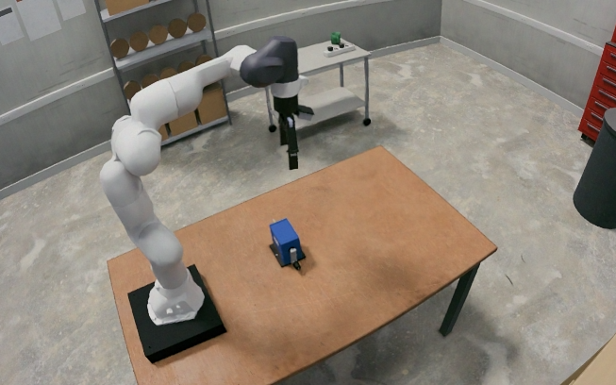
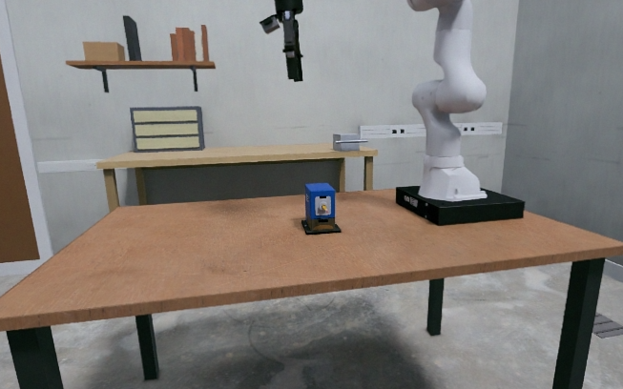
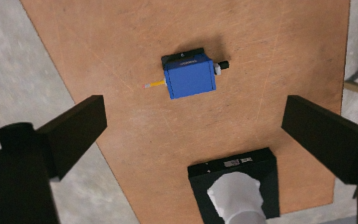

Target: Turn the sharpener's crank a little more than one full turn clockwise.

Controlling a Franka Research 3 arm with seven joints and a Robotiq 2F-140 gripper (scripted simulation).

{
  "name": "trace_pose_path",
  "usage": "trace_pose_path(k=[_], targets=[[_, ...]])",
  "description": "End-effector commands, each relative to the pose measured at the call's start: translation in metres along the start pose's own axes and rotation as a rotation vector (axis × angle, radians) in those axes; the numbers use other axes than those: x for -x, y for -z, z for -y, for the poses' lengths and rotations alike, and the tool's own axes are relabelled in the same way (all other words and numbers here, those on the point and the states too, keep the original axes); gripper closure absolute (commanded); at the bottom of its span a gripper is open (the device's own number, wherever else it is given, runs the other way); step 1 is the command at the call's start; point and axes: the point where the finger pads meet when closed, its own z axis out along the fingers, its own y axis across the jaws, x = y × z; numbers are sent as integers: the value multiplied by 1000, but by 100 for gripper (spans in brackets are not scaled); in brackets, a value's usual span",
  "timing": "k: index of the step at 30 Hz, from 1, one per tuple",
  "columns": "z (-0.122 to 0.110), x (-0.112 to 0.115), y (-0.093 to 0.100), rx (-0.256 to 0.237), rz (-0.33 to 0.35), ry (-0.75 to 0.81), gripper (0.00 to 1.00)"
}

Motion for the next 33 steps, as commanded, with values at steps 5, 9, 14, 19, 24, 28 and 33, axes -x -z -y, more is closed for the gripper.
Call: trace_pose_path(k=[5, 9, 14, 19, 24, 28, 33], targets=[[-21, -23, 11, -19, -24, -251, 0], [-34, -35, 17, -29, -35, -335, 0], [-49, -47, 23, -41, -48, -432, 0], [-66, -60, 29, -53, -60, -533, 0], [-73, -70, -3, -61, -60, -636, 0], [-76, -74, -36, -64, -56, -706, 0], [-80, -75, -68, -67, -53, -775, 0]])
